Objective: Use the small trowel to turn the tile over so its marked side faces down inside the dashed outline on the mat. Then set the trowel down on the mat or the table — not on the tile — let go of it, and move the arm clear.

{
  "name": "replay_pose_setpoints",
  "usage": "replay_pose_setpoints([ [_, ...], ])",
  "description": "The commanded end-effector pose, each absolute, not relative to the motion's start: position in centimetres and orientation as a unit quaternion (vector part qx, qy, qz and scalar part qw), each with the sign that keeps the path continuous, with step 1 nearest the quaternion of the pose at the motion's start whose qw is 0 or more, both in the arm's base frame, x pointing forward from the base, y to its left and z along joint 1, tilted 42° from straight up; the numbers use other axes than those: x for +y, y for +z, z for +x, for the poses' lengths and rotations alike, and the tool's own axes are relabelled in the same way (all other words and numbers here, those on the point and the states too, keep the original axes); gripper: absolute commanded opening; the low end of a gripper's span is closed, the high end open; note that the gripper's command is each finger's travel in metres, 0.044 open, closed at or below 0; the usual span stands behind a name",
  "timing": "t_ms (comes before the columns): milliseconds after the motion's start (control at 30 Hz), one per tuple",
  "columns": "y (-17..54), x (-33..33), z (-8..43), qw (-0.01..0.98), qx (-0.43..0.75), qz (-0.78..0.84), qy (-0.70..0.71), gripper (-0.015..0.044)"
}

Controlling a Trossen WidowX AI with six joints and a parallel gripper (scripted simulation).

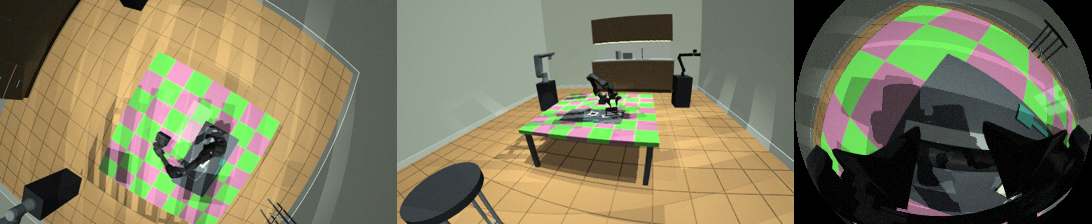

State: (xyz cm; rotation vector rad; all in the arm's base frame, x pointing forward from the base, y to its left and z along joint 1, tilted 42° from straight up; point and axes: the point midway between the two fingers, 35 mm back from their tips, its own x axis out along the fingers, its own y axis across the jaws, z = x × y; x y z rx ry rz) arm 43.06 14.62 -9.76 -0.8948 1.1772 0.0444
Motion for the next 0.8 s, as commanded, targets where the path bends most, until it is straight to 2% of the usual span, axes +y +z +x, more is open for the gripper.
replay_pose_setpoints([
  [0,-9.5,14.5,42.9,0.722,0.518,-0.456,0.052,0.03],
  [767,-8.7,13.1,40.4,0.57,0.402,-0.683,0.217,0.03],
])
